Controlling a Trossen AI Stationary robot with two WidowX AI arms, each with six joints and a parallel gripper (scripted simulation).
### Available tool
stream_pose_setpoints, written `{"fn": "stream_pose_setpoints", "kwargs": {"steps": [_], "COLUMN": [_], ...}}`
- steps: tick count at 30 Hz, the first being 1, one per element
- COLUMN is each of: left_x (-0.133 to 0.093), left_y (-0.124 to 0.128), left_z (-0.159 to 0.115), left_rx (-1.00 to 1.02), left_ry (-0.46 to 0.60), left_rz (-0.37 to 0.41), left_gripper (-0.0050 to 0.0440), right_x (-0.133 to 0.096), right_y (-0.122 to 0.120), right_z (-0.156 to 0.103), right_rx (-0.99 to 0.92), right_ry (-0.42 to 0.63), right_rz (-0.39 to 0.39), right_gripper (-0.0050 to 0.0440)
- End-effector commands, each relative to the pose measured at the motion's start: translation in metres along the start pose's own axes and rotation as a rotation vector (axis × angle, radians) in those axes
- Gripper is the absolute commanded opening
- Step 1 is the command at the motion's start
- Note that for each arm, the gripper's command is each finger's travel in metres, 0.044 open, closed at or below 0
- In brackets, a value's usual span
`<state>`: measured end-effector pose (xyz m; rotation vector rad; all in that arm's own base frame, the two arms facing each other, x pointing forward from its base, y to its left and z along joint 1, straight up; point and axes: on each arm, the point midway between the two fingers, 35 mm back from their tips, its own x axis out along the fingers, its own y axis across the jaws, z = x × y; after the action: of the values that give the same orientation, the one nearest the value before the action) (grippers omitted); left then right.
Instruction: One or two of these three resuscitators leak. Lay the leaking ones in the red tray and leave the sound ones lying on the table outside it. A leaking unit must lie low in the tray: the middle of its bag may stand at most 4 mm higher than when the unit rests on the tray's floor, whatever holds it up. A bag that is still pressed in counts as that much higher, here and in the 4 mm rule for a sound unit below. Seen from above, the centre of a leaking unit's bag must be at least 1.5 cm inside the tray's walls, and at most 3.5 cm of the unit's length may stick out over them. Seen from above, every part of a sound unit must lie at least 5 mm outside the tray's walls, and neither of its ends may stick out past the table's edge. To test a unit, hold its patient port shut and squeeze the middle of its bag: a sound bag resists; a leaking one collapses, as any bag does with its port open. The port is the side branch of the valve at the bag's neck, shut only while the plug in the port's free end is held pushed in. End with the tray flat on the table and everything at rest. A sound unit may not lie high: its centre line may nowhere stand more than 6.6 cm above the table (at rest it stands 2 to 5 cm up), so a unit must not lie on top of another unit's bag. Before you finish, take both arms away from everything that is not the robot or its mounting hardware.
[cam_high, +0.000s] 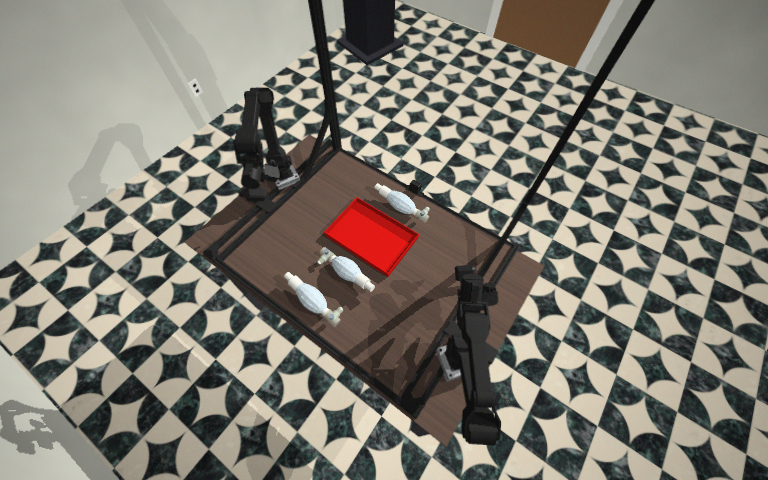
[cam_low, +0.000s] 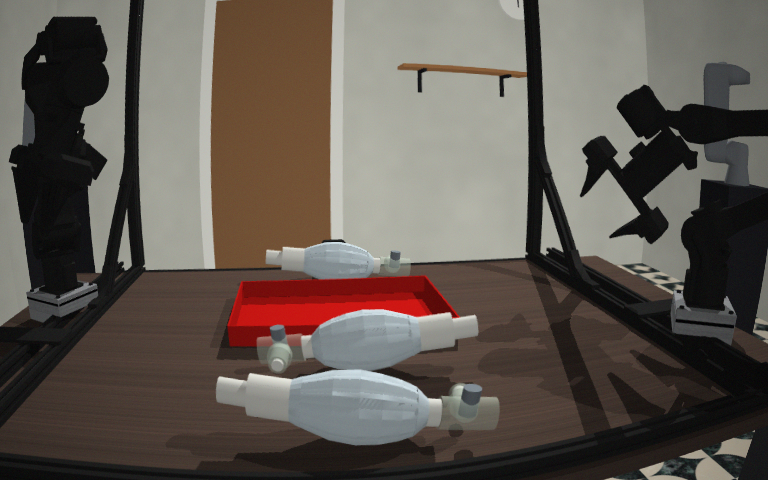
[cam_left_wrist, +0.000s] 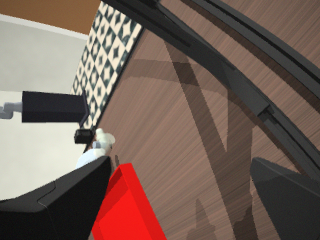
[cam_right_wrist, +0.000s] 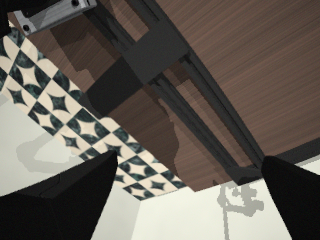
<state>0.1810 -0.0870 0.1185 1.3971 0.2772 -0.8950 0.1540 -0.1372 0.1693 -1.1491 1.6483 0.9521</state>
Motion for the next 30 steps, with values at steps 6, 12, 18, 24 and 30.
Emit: {"fn": "stream_pose_setpoints", "kwargs": {"steps": [6,12,18,24,30], "left_x": [0.000,0.000,0.000,0.005,0.016], "left_y": [0.000,0.000,0.007,0.050,0.077], "left_z": [0.000,0.000,-0.003,-0.026,-0.044], "left_rx": [0.000,0.000,-0.088,-0.607,-0.942], "left_ry": [0.000,0.000,0.029,0.214,0.344], "left_rz": [0.000,0.000,-0.009,-0.019,0.023], "left_gripper": [0.0400,0.0400,0.0440,0.0440,0.0440], "right_x": [0.000,0.000,0.000,-0.009,-0.021], "right_y": [0.000,0.000,-0.009,-0.051,-0.067], "right_z": [0.000,0.000,0.009,0.074,0.124], "right_rx": [0.000,0.000,0.050,0.333,0.501], "right_ry": [0.000,0.000,-0.007,-0.140,-0.302], "right_rz": [0.000,0.000,-0.042,-0.261,-0.354], "right_gripper": [0.0400,0.0400,0.0440,0.0440,0.0440]}}
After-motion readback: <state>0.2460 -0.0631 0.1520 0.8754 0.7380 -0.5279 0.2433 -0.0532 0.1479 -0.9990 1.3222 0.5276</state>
